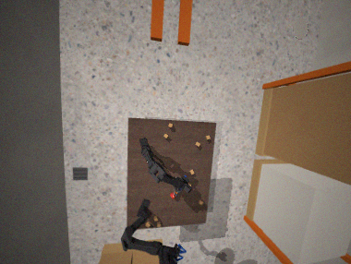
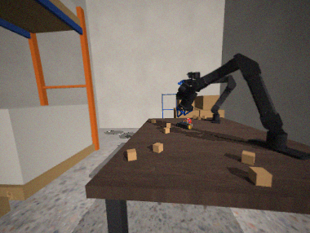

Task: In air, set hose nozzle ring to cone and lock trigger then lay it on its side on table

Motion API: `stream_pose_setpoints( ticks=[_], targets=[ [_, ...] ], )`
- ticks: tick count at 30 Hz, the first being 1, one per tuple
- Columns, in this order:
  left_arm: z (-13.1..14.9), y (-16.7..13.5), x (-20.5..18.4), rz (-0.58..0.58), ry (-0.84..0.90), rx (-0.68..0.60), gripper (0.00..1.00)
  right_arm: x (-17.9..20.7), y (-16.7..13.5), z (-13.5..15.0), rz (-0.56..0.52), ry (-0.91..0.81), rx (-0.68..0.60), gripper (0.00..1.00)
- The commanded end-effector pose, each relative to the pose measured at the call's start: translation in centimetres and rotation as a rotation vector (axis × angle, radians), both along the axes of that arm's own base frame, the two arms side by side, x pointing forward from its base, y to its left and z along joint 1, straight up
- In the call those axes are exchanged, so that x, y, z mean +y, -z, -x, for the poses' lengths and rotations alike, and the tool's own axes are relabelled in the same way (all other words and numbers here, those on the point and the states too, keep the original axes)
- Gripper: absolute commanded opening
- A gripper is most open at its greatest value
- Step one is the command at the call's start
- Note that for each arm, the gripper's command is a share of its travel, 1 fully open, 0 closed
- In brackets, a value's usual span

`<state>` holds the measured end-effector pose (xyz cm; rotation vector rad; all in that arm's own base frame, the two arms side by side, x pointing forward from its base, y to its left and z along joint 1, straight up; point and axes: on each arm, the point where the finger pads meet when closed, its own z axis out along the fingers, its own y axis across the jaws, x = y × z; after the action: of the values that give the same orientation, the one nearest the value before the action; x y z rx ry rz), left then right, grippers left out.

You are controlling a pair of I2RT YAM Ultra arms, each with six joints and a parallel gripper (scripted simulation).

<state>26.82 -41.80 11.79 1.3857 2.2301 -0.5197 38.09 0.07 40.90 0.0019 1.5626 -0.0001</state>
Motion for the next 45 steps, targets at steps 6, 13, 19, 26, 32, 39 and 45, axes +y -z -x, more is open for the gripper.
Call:
stream_pose_setpoints(
  ticks=[6,13,19,26,32,39,45],
  targets=[
    [4.4,1.8,-2.6,-0.06,0.126,0.057,0.78,0.2,-2.9,0.4,0.004,-0.007,-0.066,0.63],
    [7.0,3.3,-3.9,-0.099,0.191,0.083,0.78,0.2,-2.9,0.4,0.004,-0.007,-0.066,0.63],
    [7.7,4.2,-4.6,-0.104,0.211,0.088,0.78,0.2,-2.9,0.4,0.004,-0.007,-0.066,0.63],
    [7.1,2.4,-4.8,-0.063,0.201,0.061,0.78,0.2,-2.9,0.4,0.004,-0.007,-0.066,0.63],
    [7.7,5.8,-4.6,-0.112,0.19,0.092,0.78,0.2,-2.9,0.4,0.004,-0.007,-0.066,0.63],
    [7.6,5.3,-5.5,-0.086,0.198,0.08,0.78,0.2,-2.9,0.4,0.004,-0.007,-0.066,0.63],
    [7.5,6.6,-6.0,-0.091,0.19,0.078,0.78,0.2,-2.9,0.4,0.004,-0.007,-0.066,0.63]
  ],
)
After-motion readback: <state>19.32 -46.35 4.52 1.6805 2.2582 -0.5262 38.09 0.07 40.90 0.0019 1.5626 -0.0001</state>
